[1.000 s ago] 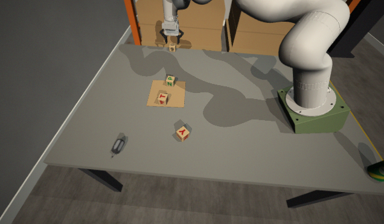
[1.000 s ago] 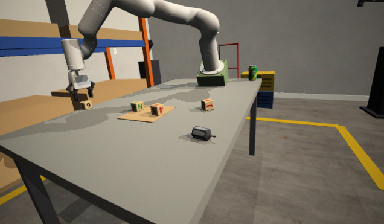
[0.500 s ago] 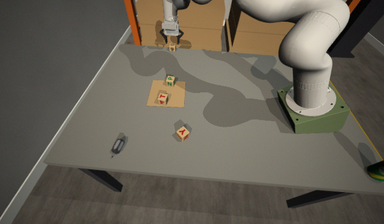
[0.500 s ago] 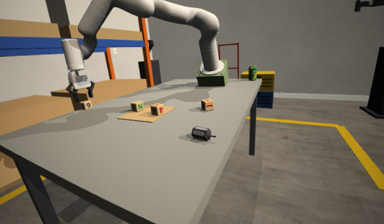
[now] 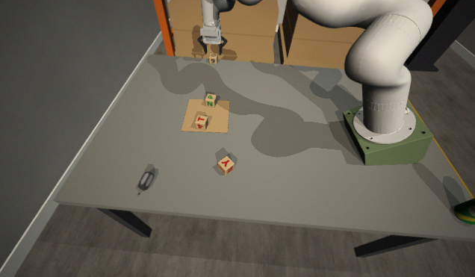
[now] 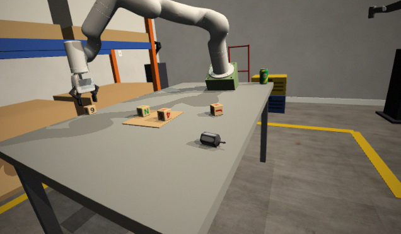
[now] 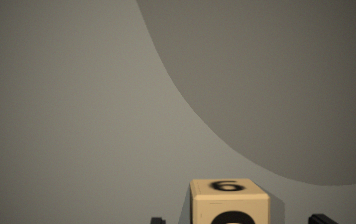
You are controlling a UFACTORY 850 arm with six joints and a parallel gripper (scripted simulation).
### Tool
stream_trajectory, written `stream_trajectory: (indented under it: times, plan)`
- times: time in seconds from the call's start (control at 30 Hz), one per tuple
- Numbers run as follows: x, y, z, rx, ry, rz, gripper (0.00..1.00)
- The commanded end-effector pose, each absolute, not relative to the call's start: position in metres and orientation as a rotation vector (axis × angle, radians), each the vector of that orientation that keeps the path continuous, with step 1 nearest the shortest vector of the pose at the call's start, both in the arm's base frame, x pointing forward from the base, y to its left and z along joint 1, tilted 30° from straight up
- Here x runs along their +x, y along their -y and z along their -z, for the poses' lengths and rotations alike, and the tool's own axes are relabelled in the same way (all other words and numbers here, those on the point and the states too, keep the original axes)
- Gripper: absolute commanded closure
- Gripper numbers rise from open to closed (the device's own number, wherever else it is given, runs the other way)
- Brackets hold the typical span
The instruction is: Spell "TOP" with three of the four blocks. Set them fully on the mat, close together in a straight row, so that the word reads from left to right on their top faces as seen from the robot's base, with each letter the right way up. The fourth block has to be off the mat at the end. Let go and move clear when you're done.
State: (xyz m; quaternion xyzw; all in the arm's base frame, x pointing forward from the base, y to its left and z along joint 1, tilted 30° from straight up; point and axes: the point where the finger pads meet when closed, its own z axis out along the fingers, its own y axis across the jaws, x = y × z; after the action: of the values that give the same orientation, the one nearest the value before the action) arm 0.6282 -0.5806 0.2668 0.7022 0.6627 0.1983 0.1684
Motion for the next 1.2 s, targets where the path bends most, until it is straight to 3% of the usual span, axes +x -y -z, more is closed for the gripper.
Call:
stream_trajectory:
  times: [0.0,1.17]
  plan:
    - [0.628,0.581,-0.268,1.995,-1.883,-0.563,0.13]
    - [0.653,0.58,-0.225,1.995,-1.883,-0.563,0.13]
